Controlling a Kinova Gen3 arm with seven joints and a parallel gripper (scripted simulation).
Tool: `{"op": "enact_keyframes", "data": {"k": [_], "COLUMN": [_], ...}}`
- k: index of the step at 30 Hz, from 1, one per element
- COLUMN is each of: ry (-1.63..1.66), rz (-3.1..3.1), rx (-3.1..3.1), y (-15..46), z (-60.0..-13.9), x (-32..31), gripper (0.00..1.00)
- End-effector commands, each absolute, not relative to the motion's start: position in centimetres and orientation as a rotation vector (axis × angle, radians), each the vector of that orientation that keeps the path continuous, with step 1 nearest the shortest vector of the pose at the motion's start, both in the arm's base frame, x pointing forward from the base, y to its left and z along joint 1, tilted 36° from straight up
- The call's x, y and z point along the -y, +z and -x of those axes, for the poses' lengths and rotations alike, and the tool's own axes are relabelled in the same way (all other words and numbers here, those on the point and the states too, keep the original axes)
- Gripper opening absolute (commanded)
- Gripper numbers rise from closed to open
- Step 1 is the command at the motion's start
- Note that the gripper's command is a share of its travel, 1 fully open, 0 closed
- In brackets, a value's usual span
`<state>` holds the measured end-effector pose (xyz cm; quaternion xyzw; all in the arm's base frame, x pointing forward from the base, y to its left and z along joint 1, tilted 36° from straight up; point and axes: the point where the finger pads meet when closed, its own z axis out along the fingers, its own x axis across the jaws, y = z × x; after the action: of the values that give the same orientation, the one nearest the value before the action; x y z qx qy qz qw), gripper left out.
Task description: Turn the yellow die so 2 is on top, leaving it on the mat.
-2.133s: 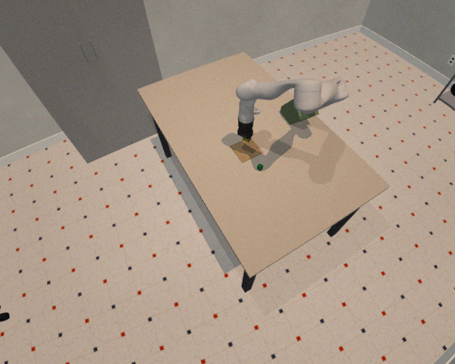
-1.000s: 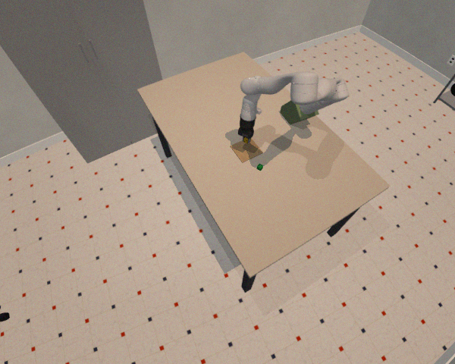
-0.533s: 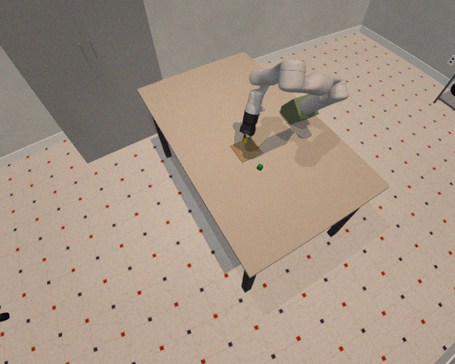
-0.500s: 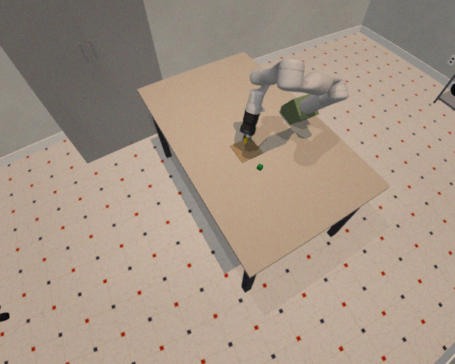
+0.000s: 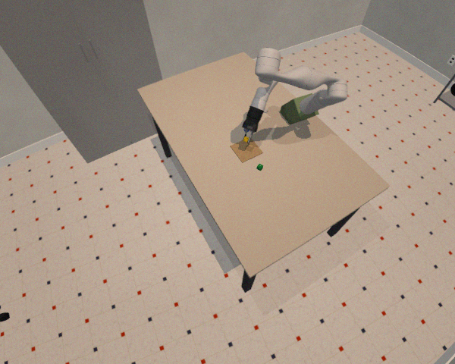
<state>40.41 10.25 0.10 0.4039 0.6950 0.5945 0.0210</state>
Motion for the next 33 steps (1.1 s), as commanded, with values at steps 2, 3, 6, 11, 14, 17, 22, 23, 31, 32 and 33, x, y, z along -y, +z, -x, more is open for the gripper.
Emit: {"op": "enact_keyframes", "data": {"k": [2,3,6,11,14,17,22,23,31,32,33], "ry": [1.905,1.922,1.967,2.017,2.027,2.033,2.036,2.036,2.036,2.036,2.036], "rz": [-1.3,-1.295,-1.281,-1.263,-1.26,-1.258,-1.257,-1.257,-1.257,-1.257,-1.257], "rx": [-2.048,-2.02,-1.944,-1.855,-1.834,-1.822,-1.814,-1.814,-1.814,-1.814,-1.814], "y": [-1.07,-1.07,-1.1,-1.13,-1.13,-1.13,-1.13,-1.13,-1.55,-1.55,-1.7], "z": [-39.65,-39.65,-39.64,-39.61,-39.61,-39.61,-39.61,-39.61,-39.58,-39.58,-39.57], "x": [-9.71,-9.69,-9.69,-9.68,-9.66,-9.64,-9.63,-9.63,-9.93,-9.93,-10.04], "gripper": [0.49,0.49,0.49,0.49,0.49,0.49,0.49,0.49,0.49,0.49,0.49]}}
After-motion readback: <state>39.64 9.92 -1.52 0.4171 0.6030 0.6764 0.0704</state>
